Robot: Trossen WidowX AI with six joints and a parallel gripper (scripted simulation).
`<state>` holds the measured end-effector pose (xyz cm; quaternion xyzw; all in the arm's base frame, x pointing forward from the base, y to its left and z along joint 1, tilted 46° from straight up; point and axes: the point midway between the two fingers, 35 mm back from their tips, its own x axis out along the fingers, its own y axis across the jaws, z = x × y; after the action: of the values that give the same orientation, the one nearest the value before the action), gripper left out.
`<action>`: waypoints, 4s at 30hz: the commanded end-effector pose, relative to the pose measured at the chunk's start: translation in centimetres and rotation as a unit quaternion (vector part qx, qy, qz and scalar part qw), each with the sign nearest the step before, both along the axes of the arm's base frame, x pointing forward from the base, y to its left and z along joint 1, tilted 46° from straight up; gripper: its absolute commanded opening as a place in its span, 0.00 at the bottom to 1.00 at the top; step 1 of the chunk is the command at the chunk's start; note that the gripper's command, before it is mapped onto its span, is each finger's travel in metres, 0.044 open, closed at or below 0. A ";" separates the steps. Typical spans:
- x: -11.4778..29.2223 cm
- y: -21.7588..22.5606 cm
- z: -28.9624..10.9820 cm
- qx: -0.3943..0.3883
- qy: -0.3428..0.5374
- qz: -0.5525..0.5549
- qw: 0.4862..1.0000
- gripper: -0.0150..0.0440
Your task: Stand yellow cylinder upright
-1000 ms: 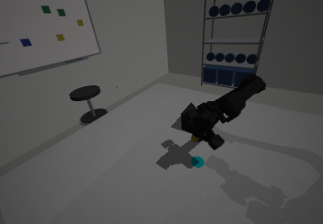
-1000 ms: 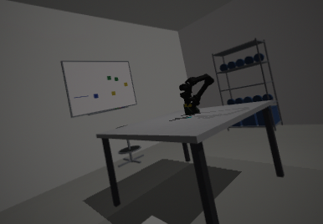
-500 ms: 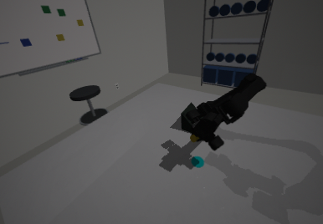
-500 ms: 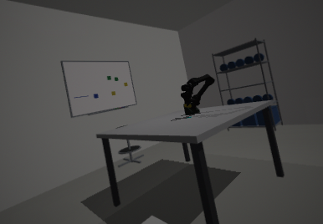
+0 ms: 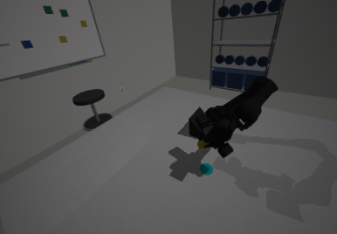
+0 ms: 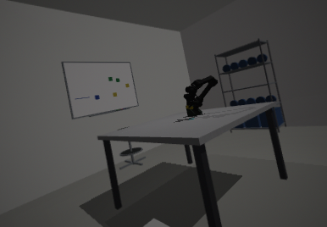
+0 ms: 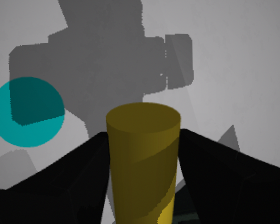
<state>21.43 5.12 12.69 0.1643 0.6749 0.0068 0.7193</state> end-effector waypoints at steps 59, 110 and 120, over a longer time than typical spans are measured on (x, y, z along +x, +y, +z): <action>0.2 -0.1 -0.2 -0.092 -0.156 -0.070 0.981 0.43; 0.6 0.1 1.1 -0.090 -0.303 -0.154 0.936 0.43; 0.6 0.1 1.4 -0.082 -0.331 -0.173 0.924 0.43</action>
<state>22.04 5.36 14.06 0.2023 0.3669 -0.1156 0.9006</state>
